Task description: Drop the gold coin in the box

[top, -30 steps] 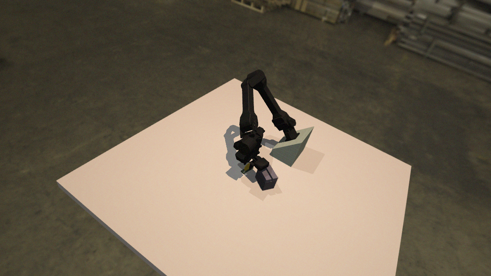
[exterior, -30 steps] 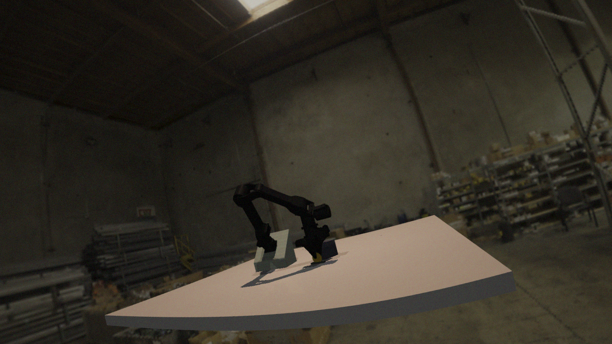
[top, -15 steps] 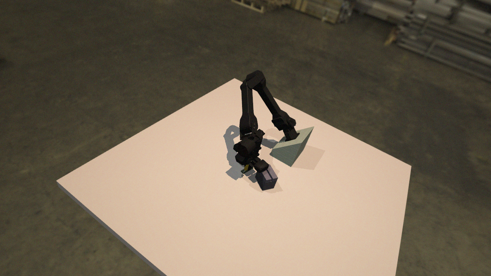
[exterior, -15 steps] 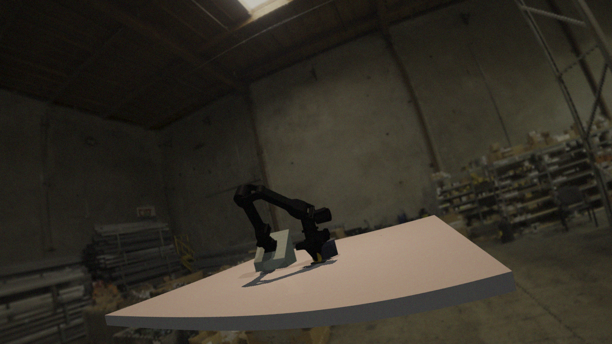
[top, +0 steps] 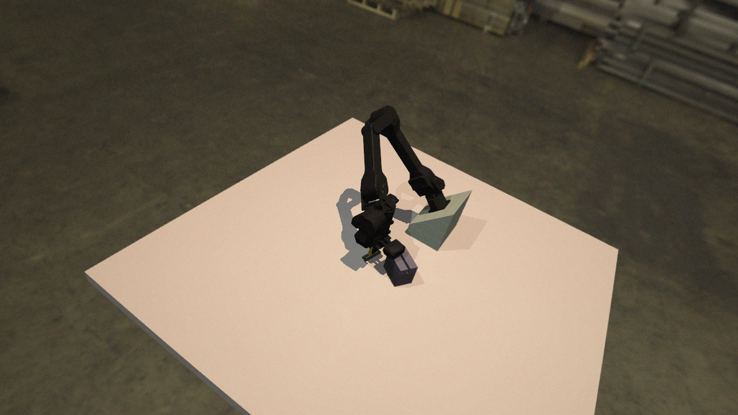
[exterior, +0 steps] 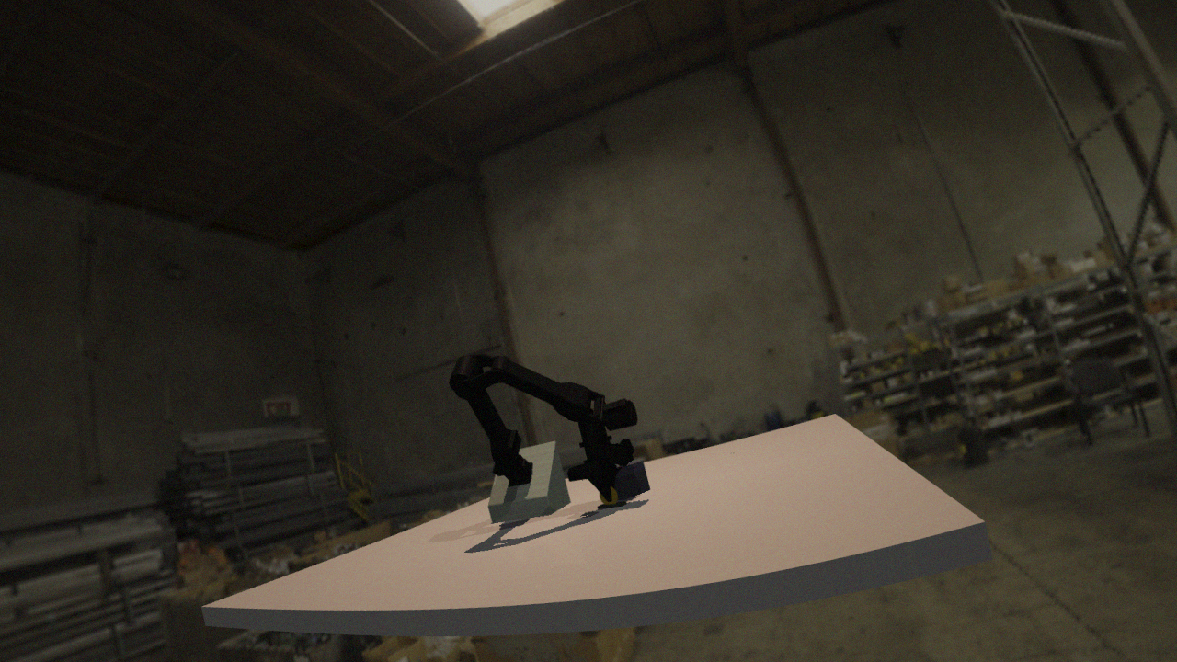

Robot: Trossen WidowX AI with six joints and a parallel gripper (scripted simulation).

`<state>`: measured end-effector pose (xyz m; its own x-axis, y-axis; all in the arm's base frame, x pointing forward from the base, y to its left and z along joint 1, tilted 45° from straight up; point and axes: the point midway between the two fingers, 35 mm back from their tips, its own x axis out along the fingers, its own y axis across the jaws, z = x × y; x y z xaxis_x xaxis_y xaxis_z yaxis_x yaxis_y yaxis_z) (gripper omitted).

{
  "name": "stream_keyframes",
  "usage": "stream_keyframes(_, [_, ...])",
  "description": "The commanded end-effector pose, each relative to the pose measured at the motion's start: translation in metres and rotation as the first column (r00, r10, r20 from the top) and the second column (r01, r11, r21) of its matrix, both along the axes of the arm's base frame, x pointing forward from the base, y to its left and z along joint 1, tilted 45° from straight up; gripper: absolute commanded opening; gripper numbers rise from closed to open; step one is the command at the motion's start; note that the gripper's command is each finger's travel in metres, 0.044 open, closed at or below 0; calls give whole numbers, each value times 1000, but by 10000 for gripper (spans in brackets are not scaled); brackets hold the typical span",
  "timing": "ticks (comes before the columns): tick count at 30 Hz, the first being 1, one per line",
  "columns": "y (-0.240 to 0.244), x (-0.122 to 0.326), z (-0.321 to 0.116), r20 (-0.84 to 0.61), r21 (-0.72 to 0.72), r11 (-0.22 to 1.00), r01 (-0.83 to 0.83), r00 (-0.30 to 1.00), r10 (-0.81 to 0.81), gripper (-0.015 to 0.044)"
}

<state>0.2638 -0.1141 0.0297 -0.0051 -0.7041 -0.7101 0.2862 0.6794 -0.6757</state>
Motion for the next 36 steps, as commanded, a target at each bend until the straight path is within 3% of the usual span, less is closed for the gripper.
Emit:
stream_keyframes(1, [6, 2, 6, 6, 1, 1000, 1, 1000, -1, 0])
stream_keyframes(36, [65, 1, 65, 5, 2, 1000, 1, 1000, -1, 0])
